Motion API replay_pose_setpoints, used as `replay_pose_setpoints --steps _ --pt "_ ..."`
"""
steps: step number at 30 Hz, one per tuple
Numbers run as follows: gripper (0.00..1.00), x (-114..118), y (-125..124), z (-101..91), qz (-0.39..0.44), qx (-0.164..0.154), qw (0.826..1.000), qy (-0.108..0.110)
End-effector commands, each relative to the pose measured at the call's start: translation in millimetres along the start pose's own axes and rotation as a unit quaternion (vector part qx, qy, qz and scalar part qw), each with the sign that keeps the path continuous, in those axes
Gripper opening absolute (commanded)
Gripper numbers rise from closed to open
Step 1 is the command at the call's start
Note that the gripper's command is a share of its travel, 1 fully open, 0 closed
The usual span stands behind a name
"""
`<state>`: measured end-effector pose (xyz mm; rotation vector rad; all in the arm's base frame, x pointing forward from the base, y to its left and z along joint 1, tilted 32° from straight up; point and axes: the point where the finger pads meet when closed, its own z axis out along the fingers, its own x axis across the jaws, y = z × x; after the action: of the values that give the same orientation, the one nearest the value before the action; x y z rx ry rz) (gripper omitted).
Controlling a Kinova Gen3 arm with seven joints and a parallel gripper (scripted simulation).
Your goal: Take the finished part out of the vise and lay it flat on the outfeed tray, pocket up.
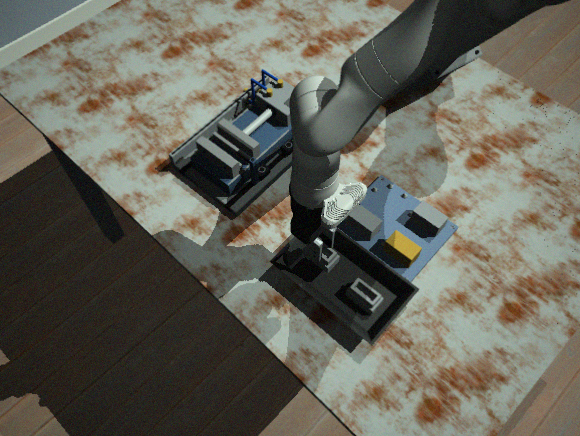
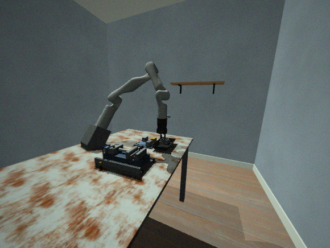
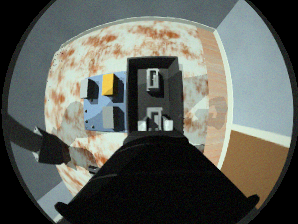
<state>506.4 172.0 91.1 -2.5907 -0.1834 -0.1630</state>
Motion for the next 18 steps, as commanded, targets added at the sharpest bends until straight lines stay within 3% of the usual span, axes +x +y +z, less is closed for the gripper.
replay_pose_setpoints --steps 1,18 --pt "0.0 -1 1 5.5 0.001 0.0 1.0 -0.002" --pt "0.0 -1 0 18.6 0.001 0.0 1.0 -0.002"
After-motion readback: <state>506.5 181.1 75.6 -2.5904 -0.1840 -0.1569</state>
